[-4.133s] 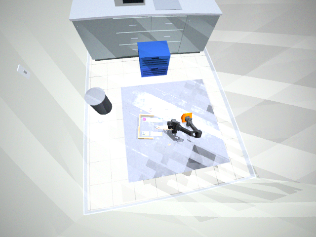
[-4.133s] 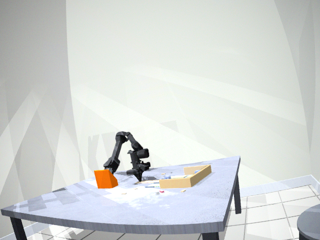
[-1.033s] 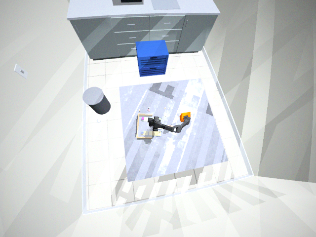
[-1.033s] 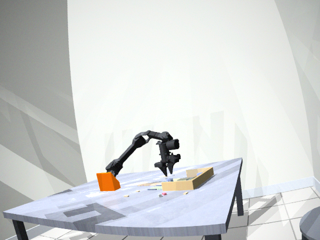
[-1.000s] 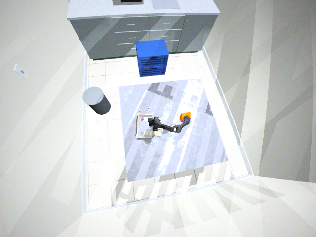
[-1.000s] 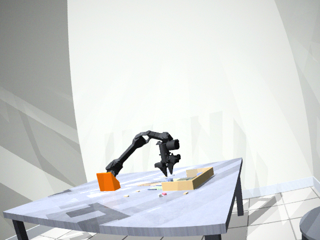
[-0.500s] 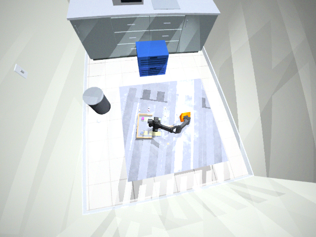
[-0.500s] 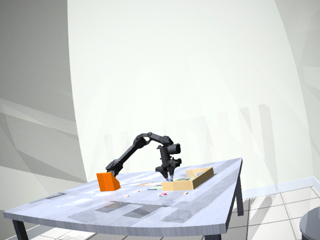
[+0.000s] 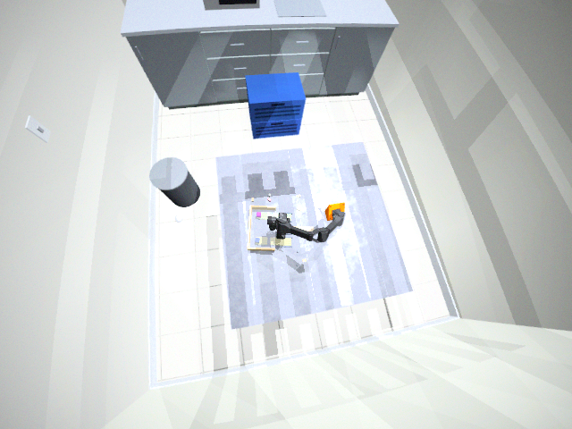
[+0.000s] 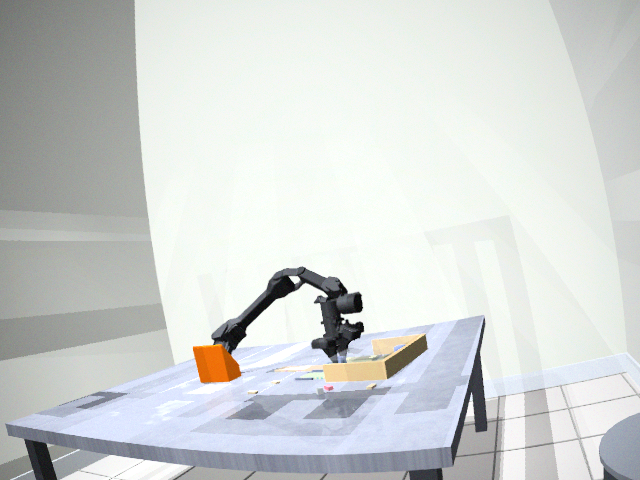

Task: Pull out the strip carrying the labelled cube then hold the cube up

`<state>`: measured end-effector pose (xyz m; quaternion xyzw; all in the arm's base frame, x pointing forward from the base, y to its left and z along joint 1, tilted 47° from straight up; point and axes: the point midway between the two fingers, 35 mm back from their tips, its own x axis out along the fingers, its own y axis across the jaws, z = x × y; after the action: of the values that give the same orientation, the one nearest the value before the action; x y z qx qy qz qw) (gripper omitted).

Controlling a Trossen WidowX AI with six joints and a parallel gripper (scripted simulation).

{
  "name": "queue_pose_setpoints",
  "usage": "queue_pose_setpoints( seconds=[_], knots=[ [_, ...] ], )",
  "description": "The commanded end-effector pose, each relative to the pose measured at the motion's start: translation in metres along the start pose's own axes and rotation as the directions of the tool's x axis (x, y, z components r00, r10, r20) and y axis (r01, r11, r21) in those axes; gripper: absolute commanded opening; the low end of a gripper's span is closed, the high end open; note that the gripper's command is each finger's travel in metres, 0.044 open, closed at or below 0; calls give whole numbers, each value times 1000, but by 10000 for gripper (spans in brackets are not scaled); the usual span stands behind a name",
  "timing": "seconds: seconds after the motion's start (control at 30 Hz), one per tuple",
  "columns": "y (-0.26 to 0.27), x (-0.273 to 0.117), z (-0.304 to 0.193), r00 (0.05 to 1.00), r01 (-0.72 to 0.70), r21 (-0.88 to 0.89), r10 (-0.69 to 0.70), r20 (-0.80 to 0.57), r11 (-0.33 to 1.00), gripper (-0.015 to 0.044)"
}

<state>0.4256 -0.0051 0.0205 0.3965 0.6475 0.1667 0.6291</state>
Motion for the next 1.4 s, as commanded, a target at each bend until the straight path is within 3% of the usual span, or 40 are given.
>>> queue_pose_setpoints(
  seconds=[0.0,0.17,0.3,0.73,1.37],
  knots=[
    [0,0,0,1000,0,-1,0,0,1000,138],
    [0,0,0,1000,0,-1,0,0,1000,105],
    [-1,-2,-2,1000,0,0,0,0,1000,0],
    [-21,-40,-53,1000,-2,8,2,-4,1000,0],
    [-40,-42,-106,1000,-1,11,1,-6,1000,0]
  ],
)
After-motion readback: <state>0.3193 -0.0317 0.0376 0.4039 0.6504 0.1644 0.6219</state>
